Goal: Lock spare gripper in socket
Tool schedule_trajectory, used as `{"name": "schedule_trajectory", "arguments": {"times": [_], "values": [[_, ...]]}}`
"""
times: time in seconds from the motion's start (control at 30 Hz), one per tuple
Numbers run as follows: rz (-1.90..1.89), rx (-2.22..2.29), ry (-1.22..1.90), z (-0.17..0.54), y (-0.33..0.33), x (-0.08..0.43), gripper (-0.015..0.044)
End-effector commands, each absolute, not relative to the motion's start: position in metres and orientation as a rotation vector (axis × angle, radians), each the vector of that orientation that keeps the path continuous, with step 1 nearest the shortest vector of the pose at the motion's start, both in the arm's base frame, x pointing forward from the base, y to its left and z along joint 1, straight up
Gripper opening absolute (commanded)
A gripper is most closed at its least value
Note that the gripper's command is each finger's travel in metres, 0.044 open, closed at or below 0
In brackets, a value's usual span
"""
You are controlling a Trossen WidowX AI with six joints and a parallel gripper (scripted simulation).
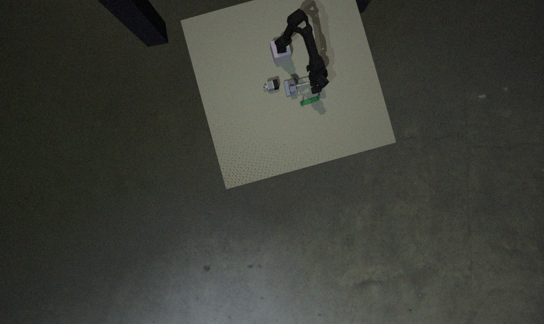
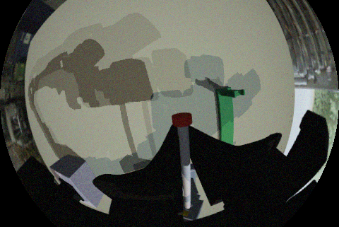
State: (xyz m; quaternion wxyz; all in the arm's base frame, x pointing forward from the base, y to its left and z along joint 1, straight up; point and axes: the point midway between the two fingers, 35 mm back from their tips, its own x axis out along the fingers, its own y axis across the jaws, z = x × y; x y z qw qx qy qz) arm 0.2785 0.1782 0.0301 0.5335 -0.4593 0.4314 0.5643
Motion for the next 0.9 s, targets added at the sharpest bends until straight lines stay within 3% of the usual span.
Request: {"name": "schedule_trajectory", "arguments": {"times": [0.0, 0.87], "values": [[1.340, -1.097, 1.033, 0.031, 0.182, 0.280, 0.0000], [1.346, -1.096, 1.038, 0.046, 0.193, 0.277, 0.0000]]}}
